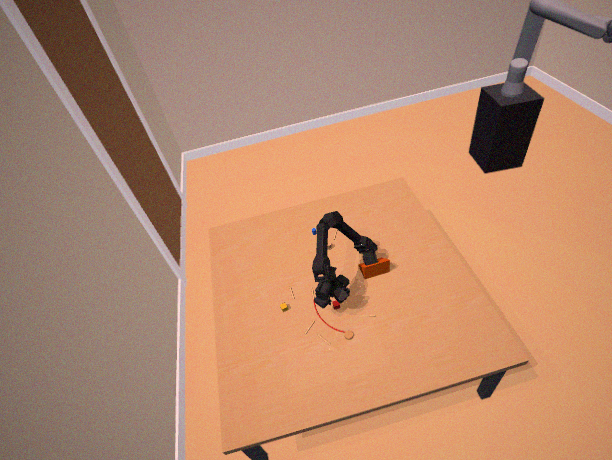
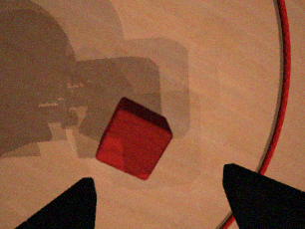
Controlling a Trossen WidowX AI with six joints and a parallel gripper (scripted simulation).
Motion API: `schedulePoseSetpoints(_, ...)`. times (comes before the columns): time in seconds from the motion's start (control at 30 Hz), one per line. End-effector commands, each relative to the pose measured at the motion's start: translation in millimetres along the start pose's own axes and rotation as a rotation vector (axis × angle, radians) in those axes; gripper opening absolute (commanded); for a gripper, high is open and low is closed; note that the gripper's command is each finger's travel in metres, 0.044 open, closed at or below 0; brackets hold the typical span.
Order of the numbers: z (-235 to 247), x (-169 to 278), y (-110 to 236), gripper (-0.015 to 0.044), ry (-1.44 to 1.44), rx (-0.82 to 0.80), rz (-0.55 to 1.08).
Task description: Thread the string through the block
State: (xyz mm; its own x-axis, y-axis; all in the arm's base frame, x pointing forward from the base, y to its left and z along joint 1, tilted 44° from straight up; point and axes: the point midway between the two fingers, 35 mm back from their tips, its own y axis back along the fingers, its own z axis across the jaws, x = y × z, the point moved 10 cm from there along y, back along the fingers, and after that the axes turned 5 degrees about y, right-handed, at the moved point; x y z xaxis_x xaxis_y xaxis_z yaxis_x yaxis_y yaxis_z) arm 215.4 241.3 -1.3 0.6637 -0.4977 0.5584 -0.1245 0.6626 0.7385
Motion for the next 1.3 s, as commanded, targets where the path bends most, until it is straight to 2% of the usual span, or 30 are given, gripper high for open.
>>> schedulePoseSetpoints(0.0,0.0,0.0,0.0,0.0242,0.000,0.000,0.000)
schedulePoseSetpoints(0.13,0.0,0.0,0.0,0.0242,0.000,0.000,0.000)
schedulePoseSetpoints(0.43,0.0,0.0,0.0,0.0006,0.000,0.000,0.000)
schedulePoseSetpoints(0.47,0.0,0.0,0.0,0.0000,0.000,0.000,0.000)
schedulePoseSetpoints(1.0,0.0,0.0,0.0,0.0000,0.000,0.000,0.000)
schedulePoseSetpoints(1.27,0.0,0.0,0.0,0.0210,0.000,0.000,0.000)
